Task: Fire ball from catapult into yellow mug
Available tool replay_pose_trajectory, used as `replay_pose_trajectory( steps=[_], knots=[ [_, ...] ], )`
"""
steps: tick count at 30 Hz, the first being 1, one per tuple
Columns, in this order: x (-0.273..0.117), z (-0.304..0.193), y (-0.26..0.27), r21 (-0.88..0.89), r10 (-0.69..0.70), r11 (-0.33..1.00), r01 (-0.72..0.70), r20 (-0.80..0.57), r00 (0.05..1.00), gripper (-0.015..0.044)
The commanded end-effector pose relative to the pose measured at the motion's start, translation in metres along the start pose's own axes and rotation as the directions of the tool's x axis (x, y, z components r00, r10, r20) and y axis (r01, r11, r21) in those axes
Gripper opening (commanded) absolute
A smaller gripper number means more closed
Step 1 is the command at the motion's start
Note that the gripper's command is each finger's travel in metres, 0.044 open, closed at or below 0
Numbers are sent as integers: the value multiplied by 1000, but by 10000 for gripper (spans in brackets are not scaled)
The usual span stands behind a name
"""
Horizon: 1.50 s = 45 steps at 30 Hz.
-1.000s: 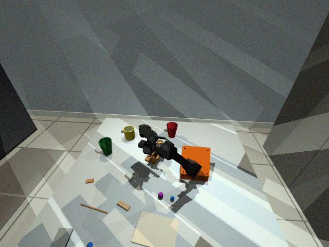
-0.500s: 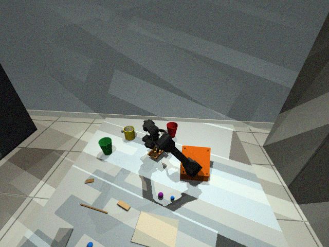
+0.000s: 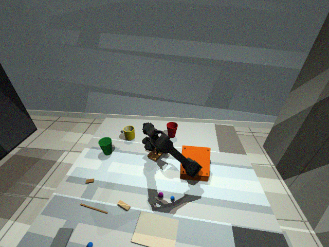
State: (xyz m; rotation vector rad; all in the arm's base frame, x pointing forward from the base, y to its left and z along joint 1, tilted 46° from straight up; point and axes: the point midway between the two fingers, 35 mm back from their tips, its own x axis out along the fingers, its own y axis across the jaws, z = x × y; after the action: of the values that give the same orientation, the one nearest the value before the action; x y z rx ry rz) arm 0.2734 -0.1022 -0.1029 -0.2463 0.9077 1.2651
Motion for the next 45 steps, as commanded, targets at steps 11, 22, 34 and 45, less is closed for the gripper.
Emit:
replay_pose_trajectory(
  steps=[11, 22, 34, 45],
  knots=[
    [16, 0, 0, 1, 1, 1000, -1, 1, 1000, 0],
    [16, 0, 0, 1, 1, 1000, -1, 1, 1000, 157],
    [-41, -1, -3, 3, 0, 1000, 0, -3, 1000, 440],
    [-76, -1, 2, 11, -8, 1000, 8, 1, 1000, 440]
  ],
)
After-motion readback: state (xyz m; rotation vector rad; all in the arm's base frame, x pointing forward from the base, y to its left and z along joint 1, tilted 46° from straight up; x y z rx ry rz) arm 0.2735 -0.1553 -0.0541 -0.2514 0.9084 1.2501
